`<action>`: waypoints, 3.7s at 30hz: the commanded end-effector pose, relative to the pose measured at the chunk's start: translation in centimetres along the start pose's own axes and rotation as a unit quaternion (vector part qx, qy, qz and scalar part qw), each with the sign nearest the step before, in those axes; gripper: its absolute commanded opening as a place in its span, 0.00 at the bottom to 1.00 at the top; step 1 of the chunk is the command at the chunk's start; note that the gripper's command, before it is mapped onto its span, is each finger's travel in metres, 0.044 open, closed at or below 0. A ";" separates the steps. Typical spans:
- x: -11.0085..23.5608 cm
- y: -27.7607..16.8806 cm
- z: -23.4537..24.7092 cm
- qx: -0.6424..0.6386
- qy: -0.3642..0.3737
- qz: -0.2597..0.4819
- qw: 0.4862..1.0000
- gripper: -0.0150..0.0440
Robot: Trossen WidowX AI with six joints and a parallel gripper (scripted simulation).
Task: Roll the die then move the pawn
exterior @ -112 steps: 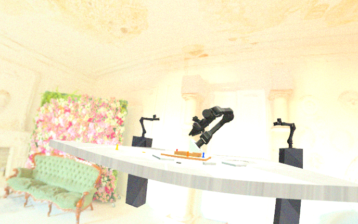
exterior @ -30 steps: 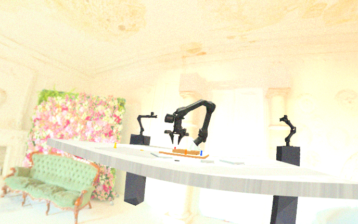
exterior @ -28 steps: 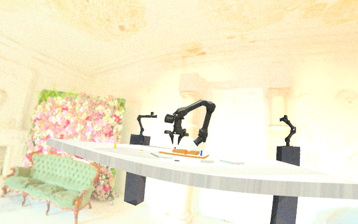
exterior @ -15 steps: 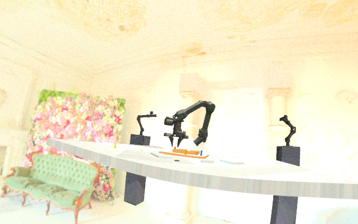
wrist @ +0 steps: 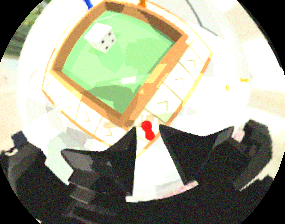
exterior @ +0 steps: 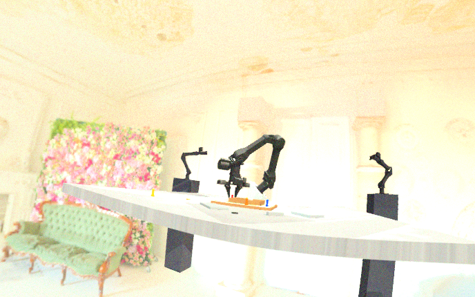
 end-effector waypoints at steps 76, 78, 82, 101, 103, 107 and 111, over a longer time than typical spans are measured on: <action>1.3 5.5 -6.8 -0.001 0.000 -0.003 1.000 0.25; 1.1 5.5 -6.8 -0.001 0.000 -0.003 1.000 0.25; 0.5 5.5 -6.8 -0.001 0.000 -0.003 1.000 0.25; 4.1 5.6 -6.9 0.000 -0.001 -0.002 1.000 0.83; 5.2 5.5 -6.9 -0.001 -0.001 -0.002 1.000 0.92; 5.2 5.5 -6.9 -0.001 -0.001 -0.002 1.000 1.00; 7.7 5.6 -3.9 -0.068 -0.001 -0.001 0.998 1.00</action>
Point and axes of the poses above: the point midway between the two fingers, 35 mm back from their tips, its own x axis back along the fingers, its own z axis across the jaws, y = z × x, the point moved 5 cm from there along x, back along the fingers, and after that the axes turned 10 degrees about x, right-handed, at the moved point
